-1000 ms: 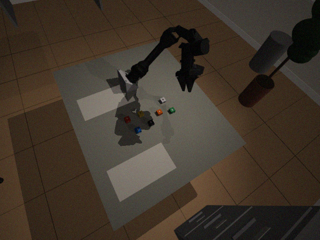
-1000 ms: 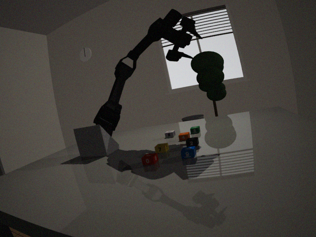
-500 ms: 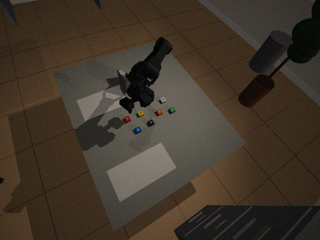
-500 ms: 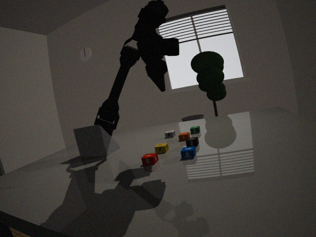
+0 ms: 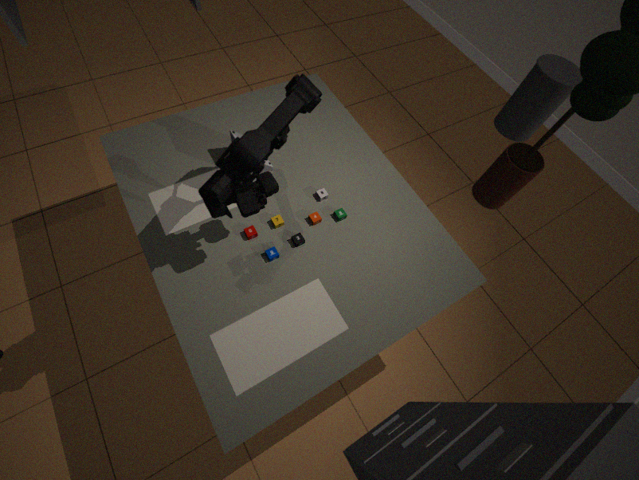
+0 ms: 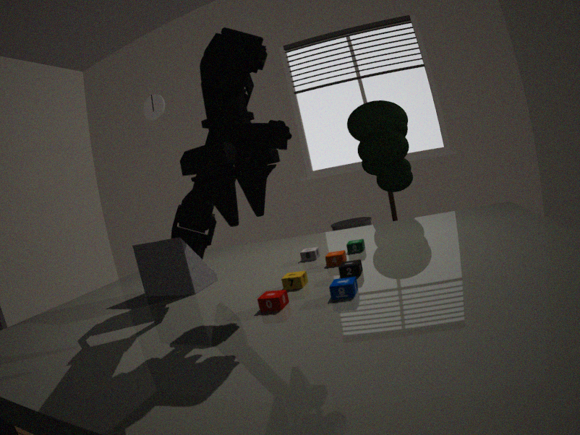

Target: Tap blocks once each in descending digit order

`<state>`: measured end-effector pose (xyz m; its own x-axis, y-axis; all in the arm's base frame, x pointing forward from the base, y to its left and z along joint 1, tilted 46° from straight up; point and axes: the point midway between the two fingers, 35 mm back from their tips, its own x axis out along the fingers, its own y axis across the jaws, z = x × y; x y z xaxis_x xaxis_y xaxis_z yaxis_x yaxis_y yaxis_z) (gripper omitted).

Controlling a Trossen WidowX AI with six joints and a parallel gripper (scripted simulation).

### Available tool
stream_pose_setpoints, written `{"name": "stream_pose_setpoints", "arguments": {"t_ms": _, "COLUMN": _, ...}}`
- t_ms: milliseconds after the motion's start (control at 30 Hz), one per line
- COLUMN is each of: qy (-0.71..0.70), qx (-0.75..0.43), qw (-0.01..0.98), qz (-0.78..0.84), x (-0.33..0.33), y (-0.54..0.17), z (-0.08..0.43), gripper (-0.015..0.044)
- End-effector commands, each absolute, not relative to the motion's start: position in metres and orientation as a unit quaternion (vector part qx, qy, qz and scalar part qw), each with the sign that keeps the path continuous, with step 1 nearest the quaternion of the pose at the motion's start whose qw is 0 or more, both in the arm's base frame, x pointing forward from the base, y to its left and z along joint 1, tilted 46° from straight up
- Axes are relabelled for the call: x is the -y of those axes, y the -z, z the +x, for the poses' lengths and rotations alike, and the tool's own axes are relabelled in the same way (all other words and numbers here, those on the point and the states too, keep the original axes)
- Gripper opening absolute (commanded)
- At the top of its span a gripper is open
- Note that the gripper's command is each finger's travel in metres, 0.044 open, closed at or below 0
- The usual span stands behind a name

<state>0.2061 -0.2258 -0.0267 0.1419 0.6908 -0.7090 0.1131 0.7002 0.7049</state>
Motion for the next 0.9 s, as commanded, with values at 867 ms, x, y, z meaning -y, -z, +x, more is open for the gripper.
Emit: {"name": "stream_pose_setpoints", "arguments": {"t_ms": 867, "qy": -0.212, "qx": -0.621, "qw": 0.678, "qz": 0.33, "x": 0.161, "y": -0.038, "z": 0.218, "gripper": 0.04}}
